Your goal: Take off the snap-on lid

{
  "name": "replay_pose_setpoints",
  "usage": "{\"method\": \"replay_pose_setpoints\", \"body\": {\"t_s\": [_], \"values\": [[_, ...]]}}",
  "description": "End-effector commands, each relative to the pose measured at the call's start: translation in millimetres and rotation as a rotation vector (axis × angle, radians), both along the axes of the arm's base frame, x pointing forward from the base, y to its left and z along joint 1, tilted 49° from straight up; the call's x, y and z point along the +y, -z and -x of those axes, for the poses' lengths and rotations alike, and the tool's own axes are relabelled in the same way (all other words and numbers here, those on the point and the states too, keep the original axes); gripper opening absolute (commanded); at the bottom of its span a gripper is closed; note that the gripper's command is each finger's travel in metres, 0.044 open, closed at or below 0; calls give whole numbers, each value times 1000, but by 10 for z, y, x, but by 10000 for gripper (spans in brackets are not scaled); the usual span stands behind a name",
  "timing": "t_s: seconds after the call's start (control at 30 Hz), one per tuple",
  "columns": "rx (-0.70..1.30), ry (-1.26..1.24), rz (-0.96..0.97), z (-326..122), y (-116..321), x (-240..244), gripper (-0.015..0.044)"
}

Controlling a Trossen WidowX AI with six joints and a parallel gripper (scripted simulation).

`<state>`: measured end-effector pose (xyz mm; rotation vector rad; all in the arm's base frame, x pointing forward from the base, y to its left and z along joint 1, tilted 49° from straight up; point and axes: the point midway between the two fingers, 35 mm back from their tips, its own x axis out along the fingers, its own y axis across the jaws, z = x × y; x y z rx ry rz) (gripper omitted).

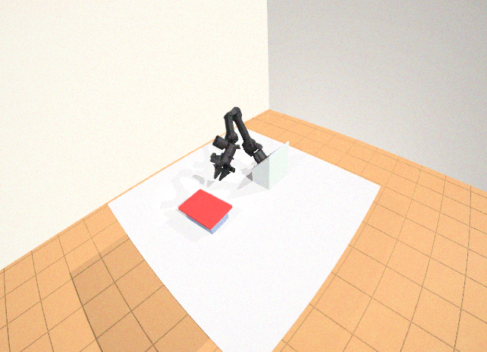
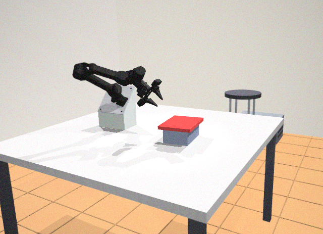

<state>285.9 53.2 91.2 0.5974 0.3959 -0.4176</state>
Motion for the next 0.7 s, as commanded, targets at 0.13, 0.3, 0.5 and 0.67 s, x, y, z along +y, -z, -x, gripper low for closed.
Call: {"method": "replay_pose_setpoints", "body": {"t_s": [0.13, 0.3, 0.5, 0.67], "values": [[-6, 12, -22, 22, 25, -16, 235], [-4, 13, -22, -77, 352, -355, 235], [-8, 11, -18, -77, 436, -476, 235], [-7, 12, -18, -115, 448, -483, 235]]}}
